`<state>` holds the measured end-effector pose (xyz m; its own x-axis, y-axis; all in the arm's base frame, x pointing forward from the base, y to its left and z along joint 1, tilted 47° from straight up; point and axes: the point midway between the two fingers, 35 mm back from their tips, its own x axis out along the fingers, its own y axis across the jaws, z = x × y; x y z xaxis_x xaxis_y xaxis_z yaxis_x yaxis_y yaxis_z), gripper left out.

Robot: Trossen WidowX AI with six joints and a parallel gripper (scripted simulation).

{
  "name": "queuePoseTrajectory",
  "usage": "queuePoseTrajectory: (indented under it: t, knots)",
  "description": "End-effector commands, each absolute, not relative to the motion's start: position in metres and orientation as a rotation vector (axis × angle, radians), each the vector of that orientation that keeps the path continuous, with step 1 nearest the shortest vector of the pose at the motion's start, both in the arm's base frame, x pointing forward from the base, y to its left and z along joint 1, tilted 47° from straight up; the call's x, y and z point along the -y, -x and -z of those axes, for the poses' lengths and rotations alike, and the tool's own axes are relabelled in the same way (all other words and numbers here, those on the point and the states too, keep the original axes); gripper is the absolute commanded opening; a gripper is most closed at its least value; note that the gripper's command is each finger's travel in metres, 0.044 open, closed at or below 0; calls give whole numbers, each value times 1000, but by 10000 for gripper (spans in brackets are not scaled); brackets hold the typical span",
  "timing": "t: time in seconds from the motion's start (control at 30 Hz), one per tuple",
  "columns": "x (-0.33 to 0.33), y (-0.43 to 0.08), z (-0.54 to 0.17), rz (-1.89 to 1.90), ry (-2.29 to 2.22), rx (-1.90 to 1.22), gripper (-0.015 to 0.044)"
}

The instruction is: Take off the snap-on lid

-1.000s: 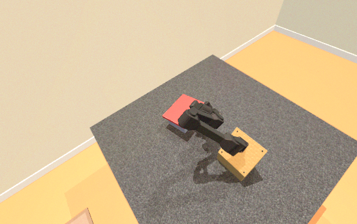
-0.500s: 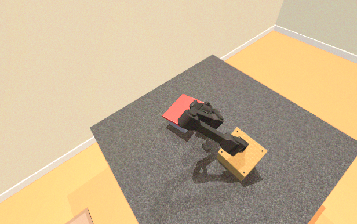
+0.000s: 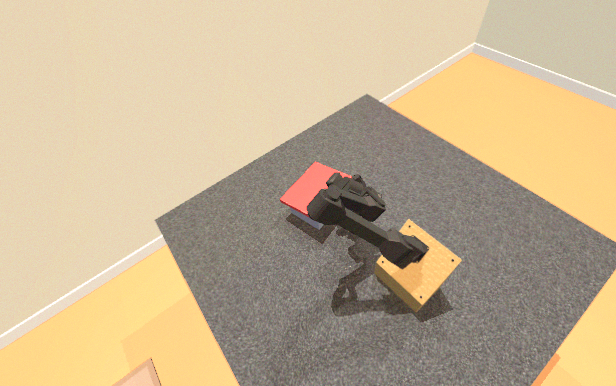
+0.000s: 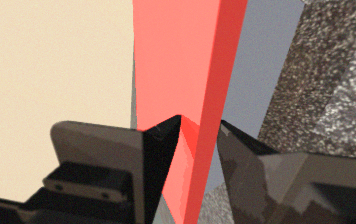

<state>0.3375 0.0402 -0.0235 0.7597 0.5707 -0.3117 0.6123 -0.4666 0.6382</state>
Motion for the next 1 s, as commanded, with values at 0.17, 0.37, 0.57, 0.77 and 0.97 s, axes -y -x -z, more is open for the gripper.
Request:
queuePoseTrajectory:
  t: [0.17,0.37,0.57,0.77,0.97]
  knots:
    - [-33,-338,16,69,-2182,-880,0]
    - [-27,-340,11,69,-2181,-880,0]
    - [-22,-342,5,69,-2181,-880,0]
    - [-16,-344,-1,69,-2181,-879,0]
    - [-11,-347,-7,69,-2180,-879,0]
